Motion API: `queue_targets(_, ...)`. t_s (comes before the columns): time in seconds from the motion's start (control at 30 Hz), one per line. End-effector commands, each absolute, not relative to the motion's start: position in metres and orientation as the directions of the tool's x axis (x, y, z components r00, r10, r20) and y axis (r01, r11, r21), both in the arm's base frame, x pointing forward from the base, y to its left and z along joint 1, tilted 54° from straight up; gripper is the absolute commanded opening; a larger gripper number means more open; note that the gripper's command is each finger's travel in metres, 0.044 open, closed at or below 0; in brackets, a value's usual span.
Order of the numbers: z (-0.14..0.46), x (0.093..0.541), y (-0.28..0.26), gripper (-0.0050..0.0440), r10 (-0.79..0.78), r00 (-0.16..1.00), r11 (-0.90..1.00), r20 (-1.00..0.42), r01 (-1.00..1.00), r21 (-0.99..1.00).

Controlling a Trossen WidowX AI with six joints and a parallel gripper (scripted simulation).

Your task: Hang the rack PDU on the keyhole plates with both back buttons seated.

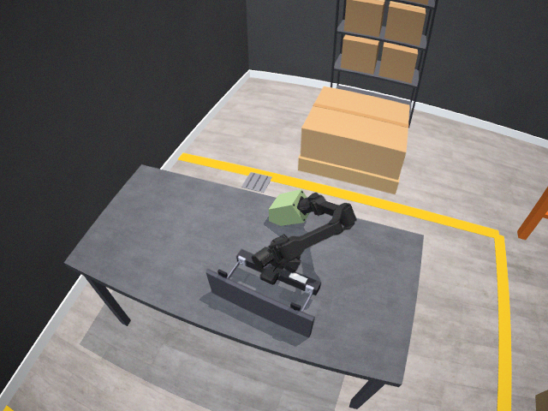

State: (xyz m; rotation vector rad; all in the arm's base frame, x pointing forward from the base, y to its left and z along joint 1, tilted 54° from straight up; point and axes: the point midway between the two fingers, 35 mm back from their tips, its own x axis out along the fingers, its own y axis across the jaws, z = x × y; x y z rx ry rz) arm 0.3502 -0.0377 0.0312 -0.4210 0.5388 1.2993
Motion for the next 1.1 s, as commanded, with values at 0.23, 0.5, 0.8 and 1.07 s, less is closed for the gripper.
queue_targets(0.23, 0.036, 0.353, -0.04, 0.024, 0.78, 0.188, 0.225, -0.596, -0.974, -0.013)
queue_targets(0.5, 0.036, 0.353, -0.04, 0.0432, 0.78, 0.188, 0.225, -0.596, -0.974, -0.013)
queue_targets(0.8, 0.041, 0.352, -0.052, 0.044, 0.778, 0.187, 0.225, -0.6, -0.974, -0.012)
queue_targets(1.07, 0.059, 0.346, -0.074, 0.044, 0.779, 0.185, 0.223, -0.6, -0.975, -0.012)
